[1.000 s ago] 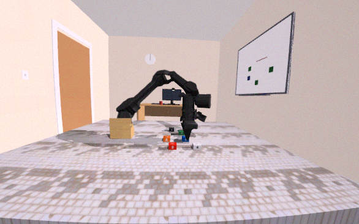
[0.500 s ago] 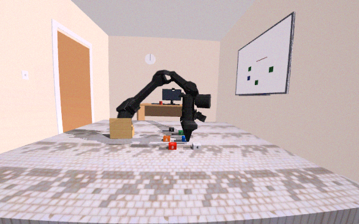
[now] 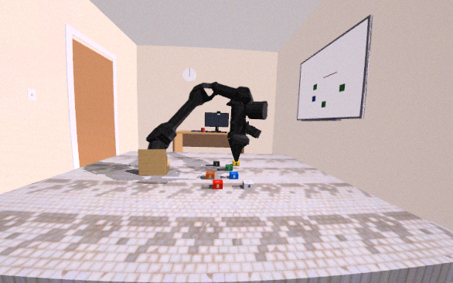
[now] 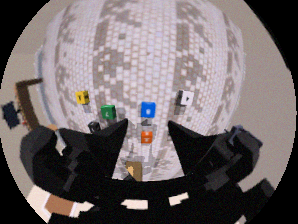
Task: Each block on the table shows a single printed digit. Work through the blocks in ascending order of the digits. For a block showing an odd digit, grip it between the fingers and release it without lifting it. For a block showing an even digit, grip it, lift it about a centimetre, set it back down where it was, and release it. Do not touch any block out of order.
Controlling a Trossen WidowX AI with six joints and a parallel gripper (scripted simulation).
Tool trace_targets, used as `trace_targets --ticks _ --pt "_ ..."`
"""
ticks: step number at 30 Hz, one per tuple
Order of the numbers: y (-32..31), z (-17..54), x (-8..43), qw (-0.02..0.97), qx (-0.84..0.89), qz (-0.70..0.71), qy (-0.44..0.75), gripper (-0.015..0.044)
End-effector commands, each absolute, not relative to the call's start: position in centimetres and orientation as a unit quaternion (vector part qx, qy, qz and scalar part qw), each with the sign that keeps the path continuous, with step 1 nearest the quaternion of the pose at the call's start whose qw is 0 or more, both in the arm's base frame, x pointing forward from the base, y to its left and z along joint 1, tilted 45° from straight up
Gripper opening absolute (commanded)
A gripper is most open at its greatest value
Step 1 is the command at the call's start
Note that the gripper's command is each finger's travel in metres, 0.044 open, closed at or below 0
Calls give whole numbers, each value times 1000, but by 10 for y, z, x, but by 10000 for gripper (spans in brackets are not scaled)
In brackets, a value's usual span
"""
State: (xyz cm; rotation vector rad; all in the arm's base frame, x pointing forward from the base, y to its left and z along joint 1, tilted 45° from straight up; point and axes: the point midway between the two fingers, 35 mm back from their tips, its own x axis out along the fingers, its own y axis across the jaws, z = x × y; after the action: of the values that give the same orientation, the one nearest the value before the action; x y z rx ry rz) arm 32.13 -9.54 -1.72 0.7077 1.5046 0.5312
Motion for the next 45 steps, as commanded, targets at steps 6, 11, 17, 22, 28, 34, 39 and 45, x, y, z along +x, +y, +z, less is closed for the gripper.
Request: trace_targets --ticks 6,11,17,22,28,34,39,45 --pt "-133 17 320 653 308 227 654 120" --pt "-133 17 320 653 308 227 654 120" --pt "-82 74 351 655 306 223 654 120" --pt "-19 134 365 653 310 229 653 120" --pt "-9 143 365 652 311 231 652 120" --pt "14 119 369 652 310 230 652 225" --pt "49 87 368 652 312 232 651 356" --pt "52 84 369 652 312 232 651 400"
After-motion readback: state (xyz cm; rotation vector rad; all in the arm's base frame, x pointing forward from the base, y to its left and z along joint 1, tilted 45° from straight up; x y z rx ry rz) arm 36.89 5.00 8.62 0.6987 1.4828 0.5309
